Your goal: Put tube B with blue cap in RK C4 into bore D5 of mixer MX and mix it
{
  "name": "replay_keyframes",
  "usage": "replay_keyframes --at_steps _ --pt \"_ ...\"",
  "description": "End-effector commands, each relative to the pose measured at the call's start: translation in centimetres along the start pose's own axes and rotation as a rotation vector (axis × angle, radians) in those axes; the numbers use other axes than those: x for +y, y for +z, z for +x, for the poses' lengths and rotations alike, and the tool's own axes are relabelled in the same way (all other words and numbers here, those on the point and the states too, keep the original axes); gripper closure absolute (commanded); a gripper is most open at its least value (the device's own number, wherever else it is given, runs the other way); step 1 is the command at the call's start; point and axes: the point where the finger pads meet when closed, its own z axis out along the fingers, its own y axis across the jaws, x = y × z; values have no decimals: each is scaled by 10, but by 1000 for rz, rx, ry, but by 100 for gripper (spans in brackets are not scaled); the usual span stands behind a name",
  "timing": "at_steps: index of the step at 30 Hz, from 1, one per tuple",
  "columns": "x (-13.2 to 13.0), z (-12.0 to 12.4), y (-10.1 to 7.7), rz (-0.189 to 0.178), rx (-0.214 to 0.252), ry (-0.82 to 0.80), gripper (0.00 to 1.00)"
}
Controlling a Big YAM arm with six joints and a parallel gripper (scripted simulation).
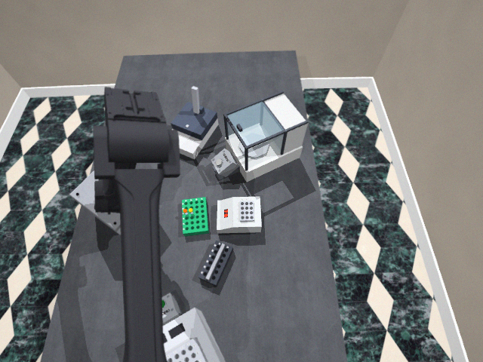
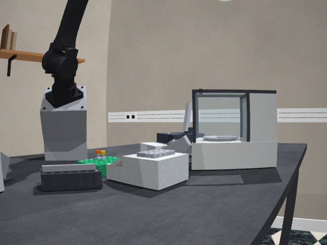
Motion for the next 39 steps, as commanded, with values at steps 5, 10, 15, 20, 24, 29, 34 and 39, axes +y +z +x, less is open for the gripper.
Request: replay_keyframes --at_steps 5,10,15,20,24,29,34,39 --pt "2 3 15 -8 16 11 91" --pt "-1 3 16 -6 15 14 91" --pt "-1 3 16 -6 15 15 91" --pt "-2 3 16 -5 14 16 91" --pt "-2 3 16 -4 14 17 91" --pt "-3 4 15 -4 13 19 91" --pt "-4 4 15 -3 13 20 91" --pt "-5 4 15 -3 13 20 91"
